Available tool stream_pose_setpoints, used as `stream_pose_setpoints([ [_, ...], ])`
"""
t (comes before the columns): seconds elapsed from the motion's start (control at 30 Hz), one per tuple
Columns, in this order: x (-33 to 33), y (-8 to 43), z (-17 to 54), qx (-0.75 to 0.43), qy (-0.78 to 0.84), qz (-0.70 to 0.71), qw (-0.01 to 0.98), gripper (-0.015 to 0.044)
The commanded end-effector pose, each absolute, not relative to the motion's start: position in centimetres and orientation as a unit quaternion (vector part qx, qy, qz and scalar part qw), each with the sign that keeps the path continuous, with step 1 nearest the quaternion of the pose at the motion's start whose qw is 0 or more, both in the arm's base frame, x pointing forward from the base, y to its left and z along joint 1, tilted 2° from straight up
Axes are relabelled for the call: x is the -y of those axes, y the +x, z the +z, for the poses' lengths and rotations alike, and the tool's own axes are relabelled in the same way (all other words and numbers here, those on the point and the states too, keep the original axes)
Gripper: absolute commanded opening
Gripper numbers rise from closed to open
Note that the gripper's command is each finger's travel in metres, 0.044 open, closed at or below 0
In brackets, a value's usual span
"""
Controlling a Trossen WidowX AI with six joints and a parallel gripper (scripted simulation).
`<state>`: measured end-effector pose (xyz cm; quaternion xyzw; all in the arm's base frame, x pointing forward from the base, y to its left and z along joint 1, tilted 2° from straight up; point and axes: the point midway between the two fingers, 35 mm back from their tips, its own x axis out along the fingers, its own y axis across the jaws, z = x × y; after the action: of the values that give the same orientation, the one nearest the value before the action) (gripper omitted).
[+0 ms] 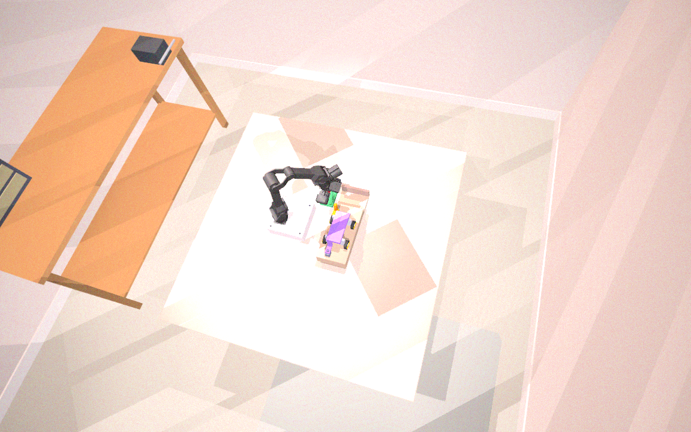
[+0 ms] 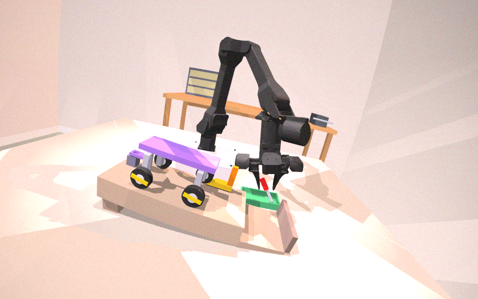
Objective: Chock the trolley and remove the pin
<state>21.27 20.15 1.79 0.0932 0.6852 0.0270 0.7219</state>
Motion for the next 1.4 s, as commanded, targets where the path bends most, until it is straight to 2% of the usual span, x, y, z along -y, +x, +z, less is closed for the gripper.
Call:
stream_pose_setpoints([
  [0.0, -19.9, 21.2, 1.7, -0.685, 0.094, 0.03, 0.722, 0.019],
  [1.27, -17.7, 21.0, 0.0, -0.685, 0.093, 0.03, 0.722, 0.019],
  [1.37, -17.8, 21.1, 0.1, -0.685, 0.093, 0.027, 0.722, 0.0269],
])
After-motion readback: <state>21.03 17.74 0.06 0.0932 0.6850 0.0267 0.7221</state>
